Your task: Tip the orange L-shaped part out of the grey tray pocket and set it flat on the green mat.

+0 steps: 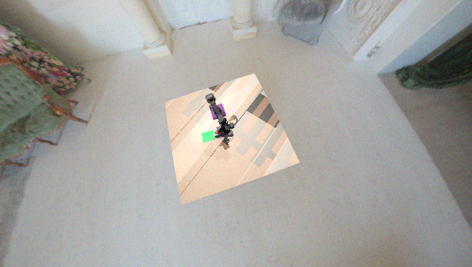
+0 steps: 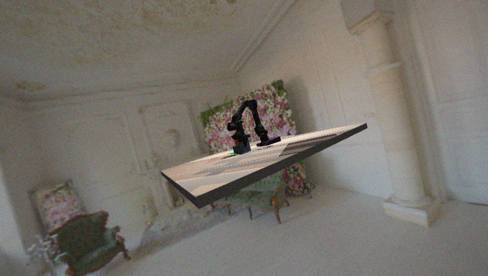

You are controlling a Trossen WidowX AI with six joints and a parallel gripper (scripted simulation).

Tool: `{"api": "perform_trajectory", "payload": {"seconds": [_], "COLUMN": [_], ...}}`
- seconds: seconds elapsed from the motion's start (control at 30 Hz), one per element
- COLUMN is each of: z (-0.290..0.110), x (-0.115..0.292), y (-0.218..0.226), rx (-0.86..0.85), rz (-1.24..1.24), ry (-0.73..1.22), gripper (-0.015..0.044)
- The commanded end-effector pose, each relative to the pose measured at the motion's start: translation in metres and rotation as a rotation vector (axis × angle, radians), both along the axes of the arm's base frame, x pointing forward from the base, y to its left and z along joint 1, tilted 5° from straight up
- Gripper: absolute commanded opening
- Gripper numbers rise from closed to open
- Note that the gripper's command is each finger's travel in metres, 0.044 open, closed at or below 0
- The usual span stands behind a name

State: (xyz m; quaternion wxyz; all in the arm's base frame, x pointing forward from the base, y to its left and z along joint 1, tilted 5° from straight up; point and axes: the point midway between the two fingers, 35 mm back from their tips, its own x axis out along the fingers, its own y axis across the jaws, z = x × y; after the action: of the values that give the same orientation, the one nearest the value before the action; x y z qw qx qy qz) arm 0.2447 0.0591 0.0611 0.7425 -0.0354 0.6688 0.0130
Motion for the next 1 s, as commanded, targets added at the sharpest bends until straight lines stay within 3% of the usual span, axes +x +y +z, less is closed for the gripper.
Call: {"api": "perform_trajectory", "payload": {"seconds": [0.0, 0.6, 0.97], "z": [-0.003, 0.000, 0.031], "x": [-0.001, -0.001, -0.002], "y": [-0.003, 0.001, 0.009], "rx": [-0.011, -0.002, -0.010], "rz": [-0.002, -0.001, -0.002], "ry": [0.011, 0.005, 0.011], "gripper": [0.0180, 0.0180, 0.0180]}}
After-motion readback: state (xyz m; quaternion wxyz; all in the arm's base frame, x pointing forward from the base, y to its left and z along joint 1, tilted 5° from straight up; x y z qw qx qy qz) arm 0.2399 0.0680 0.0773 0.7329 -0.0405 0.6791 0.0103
